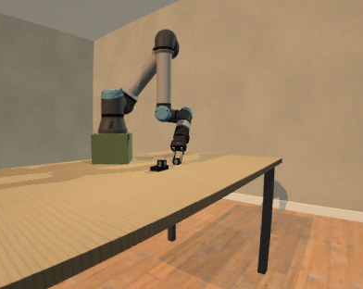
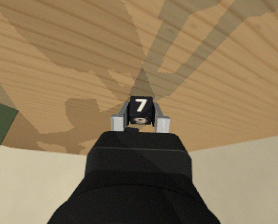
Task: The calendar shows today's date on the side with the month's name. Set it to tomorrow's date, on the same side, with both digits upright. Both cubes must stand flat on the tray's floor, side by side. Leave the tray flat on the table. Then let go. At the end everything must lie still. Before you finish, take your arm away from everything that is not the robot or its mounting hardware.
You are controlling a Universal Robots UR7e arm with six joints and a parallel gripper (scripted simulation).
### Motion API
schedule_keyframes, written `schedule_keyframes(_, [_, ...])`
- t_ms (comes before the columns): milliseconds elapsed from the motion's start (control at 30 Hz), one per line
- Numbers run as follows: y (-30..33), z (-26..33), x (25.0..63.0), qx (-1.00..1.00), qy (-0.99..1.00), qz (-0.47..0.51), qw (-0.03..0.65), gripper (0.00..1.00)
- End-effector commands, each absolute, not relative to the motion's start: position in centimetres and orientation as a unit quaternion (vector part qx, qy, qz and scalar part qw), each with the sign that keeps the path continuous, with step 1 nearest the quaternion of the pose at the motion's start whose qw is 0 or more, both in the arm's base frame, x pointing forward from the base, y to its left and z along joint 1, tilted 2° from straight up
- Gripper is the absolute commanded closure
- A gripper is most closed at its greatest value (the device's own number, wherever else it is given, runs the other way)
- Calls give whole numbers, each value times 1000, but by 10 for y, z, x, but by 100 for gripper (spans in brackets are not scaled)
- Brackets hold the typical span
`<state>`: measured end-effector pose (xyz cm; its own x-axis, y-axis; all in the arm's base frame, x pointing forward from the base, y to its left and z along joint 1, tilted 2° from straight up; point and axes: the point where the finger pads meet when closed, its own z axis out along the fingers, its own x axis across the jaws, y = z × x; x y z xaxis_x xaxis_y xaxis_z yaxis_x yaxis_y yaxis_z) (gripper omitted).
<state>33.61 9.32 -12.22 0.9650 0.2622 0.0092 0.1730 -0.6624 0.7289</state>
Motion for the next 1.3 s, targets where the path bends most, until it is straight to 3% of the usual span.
schedule_keyframes(0, [94, -112, 336, 910, 119, 58, 393, 43])
schedule_keyframes(633, [95, -57, 335, 910, 119, 58, 393, 43])
schedule_keyframes(1267, [95, -54, 335, 914, 119, 54, 383, 43])
